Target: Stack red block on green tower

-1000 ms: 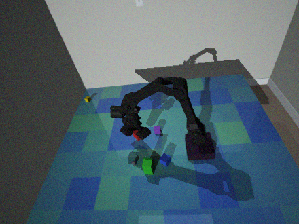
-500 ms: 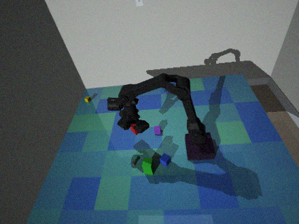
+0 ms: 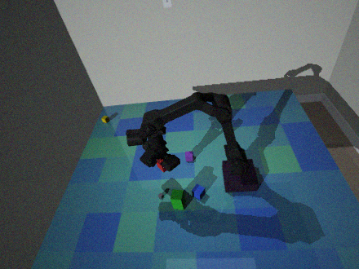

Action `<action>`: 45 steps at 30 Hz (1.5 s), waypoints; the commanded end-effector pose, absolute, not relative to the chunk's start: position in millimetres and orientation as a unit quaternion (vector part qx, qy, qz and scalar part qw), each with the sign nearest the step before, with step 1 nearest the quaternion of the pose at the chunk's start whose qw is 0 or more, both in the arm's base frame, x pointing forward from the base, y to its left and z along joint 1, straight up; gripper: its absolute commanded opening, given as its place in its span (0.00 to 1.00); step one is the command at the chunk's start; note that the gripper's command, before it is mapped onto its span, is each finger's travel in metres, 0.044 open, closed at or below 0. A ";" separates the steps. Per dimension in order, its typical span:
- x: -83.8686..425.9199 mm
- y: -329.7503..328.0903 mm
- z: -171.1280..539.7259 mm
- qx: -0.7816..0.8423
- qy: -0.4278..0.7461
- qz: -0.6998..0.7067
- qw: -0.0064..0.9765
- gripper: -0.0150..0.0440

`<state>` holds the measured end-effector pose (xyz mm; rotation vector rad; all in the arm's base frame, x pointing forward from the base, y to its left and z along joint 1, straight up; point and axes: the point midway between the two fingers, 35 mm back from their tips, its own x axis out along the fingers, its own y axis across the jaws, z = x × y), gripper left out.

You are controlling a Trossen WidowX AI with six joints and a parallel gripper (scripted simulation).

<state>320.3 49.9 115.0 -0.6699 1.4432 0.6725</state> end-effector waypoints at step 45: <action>251.0 166.9 87.7 -0.291 0.633 0.296 0.654 0.25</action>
